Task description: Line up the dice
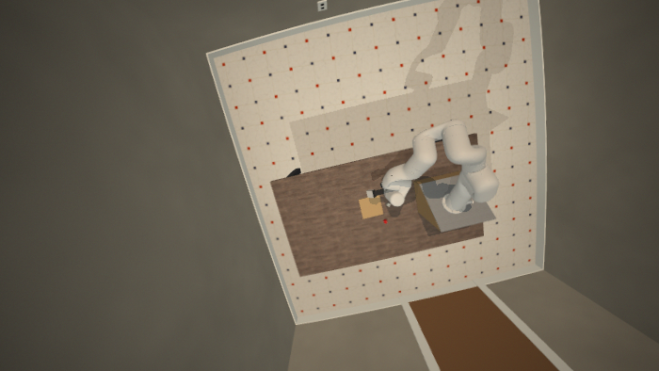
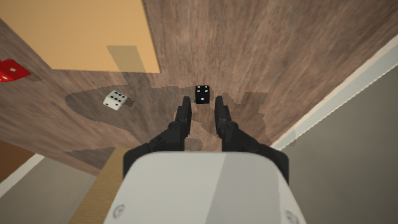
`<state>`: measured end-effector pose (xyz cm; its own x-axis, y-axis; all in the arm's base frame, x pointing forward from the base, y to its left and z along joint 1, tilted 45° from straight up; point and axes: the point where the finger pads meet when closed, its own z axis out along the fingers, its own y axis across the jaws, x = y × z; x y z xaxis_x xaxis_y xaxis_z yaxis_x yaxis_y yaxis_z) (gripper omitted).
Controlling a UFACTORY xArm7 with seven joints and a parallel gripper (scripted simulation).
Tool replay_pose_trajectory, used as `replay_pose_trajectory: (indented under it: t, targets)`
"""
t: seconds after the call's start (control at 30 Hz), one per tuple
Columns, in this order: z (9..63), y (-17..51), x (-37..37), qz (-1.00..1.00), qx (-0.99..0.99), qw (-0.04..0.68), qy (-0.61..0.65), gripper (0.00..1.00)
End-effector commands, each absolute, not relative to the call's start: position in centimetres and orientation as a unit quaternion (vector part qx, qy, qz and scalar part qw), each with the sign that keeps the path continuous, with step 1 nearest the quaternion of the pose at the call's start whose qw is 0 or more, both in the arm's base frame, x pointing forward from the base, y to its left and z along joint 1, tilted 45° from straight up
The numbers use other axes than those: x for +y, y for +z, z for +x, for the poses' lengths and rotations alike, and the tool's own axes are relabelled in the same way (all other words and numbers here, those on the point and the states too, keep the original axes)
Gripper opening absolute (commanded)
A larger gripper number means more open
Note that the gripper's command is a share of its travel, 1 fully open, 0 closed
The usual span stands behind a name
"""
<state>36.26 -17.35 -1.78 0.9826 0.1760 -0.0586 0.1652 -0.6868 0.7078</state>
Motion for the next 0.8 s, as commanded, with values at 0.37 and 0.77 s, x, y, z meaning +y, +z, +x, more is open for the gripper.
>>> replay_pose_trajectory:
  t: [0.37, 0.77]
  targets:
    - [36.42, -2.08, -17.55, 0.918, 0.094, 0.384, 0.008, 0.36]
    - [36.42, -2.08, -17.55, 0.918, 0.094, 0.384, 0.008, 0.36]
